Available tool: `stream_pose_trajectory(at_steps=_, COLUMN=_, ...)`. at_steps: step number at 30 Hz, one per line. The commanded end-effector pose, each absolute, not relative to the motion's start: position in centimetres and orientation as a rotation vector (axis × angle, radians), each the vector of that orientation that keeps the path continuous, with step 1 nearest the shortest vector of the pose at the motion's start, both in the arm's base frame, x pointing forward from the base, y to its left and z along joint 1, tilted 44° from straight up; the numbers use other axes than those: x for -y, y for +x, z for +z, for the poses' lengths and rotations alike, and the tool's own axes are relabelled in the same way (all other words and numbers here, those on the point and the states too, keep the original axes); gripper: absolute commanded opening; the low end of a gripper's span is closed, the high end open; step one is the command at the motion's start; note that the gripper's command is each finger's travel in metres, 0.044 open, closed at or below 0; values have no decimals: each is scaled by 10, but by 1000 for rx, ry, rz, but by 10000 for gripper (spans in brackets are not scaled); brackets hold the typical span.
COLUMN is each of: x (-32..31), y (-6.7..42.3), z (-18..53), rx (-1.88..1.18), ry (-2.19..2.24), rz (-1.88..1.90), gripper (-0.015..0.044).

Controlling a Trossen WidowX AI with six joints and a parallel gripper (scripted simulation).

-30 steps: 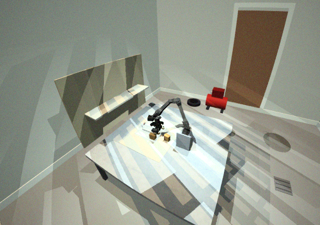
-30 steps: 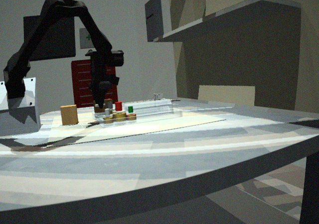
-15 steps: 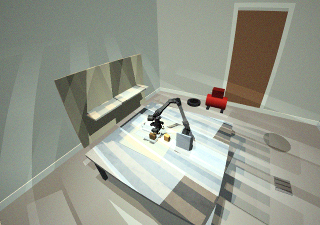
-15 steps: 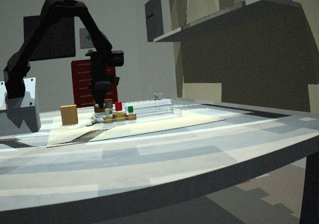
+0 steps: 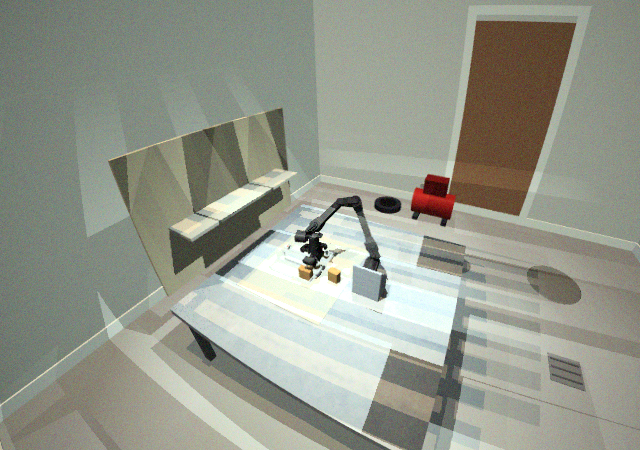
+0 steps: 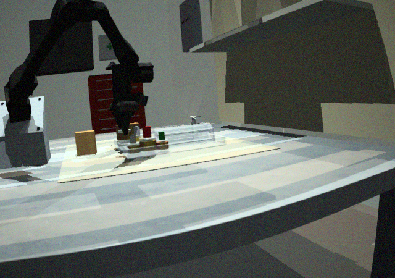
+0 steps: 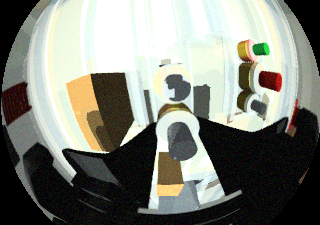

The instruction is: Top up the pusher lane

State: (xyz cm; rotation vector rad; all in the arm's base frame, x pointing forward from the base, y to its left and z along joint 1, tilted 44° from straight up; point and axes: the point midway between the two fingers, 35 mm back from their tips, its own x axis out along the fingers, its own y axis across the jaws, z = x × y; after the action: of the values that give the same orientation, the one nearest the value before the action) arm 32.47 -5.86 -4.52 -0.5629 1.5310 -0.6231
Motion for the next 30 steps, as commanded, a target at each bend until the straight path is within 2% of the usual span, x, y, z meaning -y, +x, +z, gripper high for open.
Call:
stream_pose_trajectory(at_steps=1, x=58, y=334, z=-42, rx=-1499, ry=-559, rz=-629, gripper=0)
stream_pose_trajectory(at_steps=30, x=59, y=337, z=-42, rx=-1499, ry=-559, rz=-629, gripper=0)
